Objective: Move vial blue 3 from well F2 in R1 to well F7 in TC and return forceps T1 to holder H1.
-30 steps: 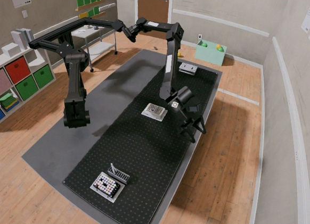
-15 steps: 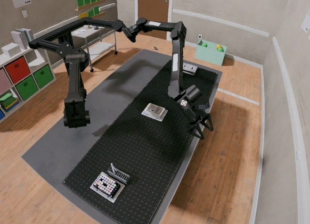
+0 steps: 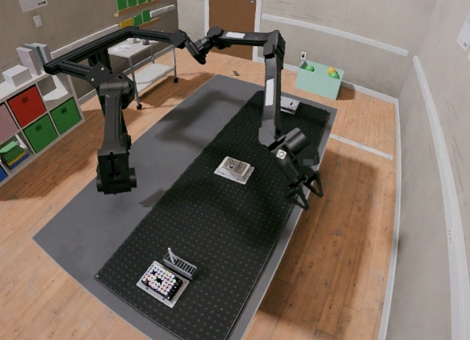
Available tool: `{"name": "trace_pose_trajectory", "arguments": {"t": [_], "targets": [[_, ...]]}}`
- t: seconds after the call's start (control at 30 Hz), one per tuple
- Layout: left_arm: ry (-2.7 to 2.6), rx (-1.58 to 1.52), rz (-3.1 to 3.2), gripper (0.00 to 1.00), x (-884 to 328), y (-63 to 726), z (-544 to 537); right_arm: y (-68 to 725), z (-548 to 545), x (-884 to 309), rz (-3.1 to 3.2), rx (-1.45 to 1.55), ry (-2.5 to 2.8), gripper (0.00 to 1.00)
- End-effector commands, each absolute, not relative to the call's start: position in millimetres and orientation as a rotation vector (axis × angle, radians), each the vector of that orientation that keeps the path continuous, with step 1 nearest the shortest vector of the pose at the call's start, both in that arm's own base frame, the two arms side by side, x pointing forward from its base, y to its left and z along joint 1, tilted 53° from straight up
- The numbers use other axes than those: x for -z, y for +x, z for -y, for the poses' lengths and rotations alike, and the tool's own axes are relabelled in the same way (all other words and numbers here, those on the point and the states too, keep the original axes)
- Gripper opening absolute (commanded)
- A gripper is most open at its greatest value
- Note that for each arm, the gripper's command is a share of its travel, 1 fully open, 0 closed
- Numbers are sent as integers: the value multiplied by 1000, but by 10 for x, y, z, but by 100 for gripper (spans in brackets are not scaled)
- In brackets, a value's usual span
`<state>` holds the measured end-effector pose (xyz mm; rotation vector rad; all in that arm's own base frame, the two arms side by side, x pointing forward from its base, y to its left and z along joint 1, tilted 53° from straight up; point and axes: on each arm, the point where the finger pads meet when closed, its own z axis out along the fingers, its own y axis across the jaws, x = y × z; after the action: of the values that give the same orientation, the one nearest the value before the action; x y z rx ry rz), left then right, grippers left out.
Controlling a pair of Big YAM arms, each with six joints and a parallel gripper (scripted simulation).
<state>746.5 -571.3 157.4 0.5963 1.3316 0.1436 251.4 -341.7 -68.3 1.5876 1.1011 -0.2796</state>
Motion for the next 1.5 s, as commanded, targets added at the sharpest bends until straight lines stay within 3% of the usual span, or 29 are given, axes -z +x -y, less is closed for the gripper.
{"name": "trace_pose_trajectory", "arguments": {"t": [0.0,1.47], "targets": [[549,-150,-1316,100,-1818,7616,5429,2435,3342,693,-1115,285,1601,24],[520,-260,-1483,100,-2040,7815,4127,2435,3342,693,-1115,285,1601,24]]}}
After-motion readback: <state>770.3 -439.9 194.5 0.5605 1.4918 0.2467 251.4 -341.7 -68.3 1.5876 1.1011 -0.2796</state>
